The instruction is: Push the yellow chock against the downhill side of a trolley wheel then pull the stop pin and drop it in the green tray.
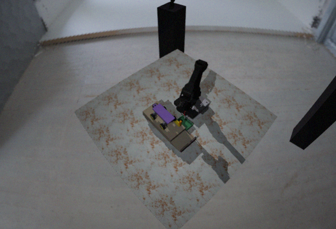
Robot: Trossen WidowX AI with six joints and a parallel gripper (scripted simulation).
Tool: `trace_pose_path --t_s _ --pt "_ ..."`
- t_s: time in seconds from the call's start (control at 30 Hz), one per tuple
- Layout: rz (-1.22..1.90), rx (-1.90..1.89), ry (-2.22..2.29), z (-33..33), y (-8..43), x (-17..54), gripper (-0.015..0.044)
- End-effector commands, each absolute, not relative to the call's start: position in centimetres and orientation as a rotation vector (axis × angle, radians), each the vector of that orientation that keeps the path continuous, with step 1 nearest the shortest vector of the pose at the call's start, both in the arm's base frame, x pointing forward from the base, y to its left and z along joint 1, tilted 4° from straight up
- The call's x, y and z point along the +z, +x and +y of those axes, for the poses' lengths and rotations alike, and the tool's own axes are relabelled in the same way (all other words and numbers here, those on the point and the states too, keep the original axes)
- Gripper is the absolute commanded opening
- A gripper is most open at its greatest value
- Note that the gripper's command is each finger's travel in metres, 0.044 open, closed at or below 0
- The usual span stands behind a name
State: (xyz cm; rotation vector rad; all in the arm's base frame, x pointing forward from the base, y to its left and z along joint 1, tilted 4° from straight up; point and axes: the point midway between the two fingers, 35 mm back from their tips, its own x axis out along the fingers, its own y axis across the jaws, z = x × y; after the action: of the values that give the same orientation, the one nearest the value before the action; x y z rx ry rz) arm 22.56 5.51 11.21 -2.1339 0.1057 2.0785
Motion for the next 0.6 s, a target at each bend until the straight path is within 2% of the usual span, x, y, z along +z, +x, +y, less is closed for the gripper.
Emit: trace_pose_path --t_s 0.0,0.57 --pt "0.091 2.074 -2.136 5.7 22.2 10.9 0.0000" --pt "-0.093 1.976 -2.062 7.4 22.7 7.0 0.0000"
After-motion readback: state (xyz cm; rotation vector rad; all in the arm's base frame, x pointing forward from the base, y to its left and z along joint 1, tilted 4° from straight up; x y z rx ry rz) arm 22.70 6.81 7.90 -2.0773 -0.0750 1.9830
